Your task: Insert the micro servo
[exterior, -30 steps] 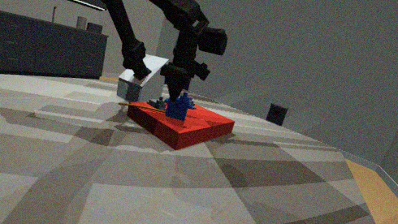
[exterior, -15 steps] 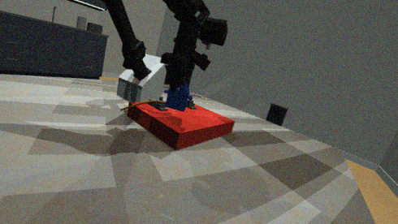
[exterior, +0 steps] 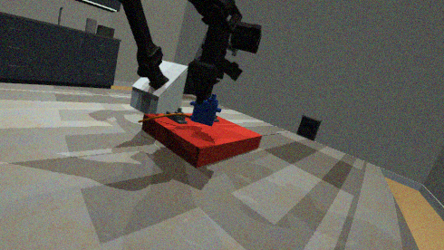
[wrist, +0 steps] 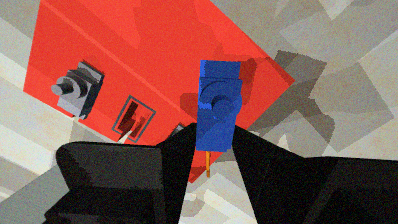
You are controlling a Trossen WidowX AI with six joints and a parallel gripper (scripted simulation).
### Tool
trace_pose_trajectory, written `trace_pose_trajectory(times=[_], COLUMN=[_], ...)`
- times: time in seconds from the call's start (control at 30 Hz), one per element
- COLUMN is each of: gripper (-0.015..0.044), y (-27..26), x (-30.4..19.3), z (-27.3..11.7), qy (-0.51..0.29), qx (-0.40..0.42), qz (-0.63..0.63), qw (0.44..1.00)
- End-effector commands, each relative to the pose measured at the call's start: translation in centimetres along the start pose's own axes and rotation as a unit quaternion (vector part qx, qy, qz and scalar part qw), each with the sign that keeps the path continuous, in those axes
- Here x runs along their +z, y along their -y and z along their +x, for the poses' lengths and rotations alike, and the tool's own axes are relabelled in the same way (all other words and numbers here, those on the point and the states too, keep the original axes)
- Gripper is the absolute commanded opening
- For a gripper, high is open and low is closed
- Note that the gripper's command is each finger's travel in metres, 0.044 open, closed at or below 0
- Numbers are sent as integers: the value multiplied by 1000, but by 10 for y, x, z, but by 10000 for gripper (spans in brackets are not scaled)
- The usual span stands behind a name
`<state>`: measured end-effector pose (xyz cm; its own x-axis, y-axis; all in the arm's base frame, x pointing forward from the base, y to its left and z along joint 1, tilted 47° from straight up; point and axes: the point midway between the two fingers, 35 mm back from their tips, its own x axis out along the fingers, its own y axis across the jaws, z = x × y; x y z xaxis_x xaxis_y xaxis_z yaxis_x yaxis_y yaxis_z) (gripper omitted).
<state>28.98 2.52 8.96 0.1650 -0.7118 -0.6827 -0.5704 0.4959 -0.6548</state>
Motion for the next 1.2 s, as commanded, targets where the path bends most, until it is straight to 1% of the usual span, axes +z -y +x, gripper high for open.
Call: trace_pose_trajectory(times=[0.0,0.33,0.57,0.8,1.07,1.17], gripper=[0,0,0,0,0,0], y=[-15,-61,-64,-64,-64,-64], x=[12,42,44,44,44,44], z=[-2,-3,-3,-3,-3,-3], qy=[6,6,6,6,5,5], qx=[2,3,3,4,5,5], qz=[1,2,18,126,262,286], qw=[1000,1000,1000,992,965,958])
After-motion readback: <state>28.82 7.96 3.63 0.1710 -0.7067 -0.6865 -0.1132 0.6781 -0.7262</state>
